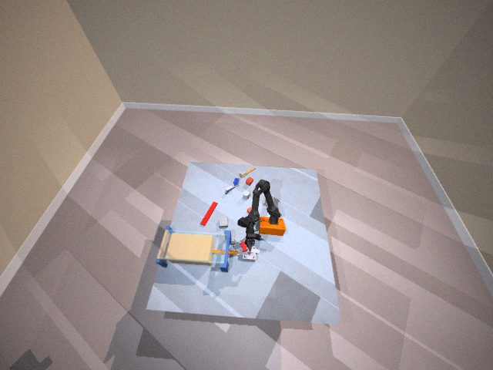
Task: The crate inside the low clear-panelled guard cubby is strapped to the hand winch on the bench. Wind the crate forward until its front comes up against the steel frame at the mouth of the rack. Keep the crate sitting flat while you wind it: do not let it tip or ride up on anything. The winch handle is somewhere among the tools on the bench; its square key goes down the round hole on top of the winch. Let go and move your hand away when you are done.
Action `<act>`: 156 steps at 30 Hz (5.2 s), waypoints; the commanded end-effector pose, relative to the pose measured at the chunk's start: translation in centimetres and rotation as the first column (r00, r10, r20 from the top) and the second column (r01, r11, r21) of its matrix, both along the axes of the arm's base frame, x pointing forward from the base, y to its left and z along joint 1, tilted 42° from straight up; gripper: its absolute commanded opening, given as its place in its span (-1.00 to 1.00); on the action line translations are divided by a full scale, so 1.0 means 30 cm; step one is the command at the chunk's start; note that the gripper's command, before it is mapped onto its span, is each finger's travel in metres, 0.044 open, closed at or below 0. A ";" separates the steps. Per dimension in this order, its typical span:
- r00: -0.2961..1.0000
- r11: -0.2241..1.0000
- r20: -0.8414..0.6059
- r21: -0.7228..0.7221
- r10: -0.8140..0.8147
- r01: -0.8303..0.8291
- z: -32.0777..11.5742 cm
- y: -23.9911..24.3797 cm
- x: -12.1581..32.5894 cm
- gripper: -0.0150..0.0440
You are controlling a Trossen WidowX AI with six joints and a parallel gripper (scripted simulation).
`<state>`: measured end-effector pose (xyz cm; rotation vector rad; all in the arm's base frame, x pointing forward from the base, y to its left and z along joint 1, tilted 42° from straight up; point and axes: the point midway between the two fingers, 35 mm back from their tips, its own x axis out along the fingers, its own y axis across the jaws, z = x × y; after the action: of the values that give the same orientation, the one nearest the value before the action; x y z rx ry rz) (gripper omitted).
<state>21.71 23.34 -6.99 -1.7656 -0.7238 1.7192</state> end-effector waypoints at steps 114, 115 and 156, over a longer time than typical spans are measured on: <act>0.996 0.997 -0.058 0.036 -0.072 0.075 -0.120 -0.215 0.145 0.22; 0.996 0.997 -0.058 0.036 -0.072 0.075 -0.120 -0.215 0.145 0.31; 0.996 0.997 -0.058 0.036 -0.072 0.075 -0.120 -0.215 0.145 0.32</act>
<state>26.09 16.83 -10.67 -1.6947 -0.6489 1.6903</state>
